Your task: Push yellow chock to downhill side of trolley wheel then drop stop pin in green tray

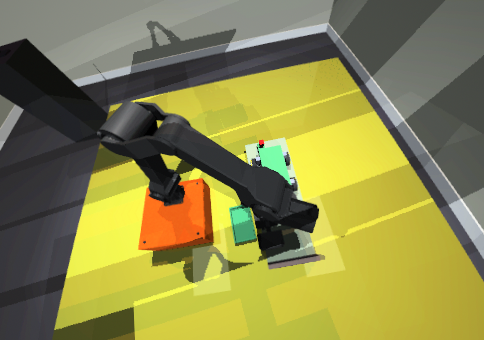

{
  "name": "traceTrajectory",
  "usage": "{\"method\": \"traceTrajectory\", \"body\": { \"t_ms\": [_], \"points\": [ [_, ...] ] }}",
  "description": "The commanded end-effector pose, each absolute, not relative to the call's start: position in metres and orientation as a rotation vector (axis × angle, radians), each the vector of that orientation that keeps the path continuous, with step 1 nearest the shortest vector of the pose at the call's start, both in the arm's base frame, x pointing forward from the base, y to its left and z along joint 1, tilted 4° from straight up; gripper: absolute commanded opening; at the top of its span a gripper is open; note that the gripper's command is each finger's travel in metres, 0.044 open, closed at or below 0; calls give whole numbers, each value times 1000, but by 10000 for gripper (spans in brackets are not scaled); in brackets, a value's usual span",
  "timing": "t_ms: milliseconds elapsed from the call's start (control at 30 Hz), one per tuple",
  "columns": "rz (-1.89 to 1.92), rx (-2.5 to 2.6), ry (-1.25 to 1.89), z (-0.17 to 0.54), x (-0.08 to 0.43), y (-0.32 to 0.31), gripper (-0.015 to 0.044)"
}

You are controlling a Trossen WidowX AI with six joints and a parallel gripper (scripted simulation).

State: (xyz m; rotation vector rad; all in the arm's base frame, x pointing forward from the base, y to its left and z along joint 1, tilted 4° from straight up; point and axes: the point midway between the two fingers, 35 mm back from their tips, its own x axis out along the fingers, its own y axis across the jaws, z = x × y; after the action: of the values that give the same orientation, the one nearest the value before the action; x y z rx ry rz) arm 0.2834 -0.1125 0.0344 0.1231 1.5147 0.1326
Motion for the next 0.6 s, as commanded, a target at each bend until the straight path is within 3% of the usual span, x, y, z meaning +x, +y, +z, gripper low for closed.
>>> {"method": "traceTrajectory", "body": {
  "t_ms": [0, 200, 567],
  "points": [
    [134, 122, 1514, 35, 283, -113, 26],
    [134, 122, 1514, 35, 283, -113, 184],
    [136, 128, 1514, 65, 280, -118, 190]
  ]
}}
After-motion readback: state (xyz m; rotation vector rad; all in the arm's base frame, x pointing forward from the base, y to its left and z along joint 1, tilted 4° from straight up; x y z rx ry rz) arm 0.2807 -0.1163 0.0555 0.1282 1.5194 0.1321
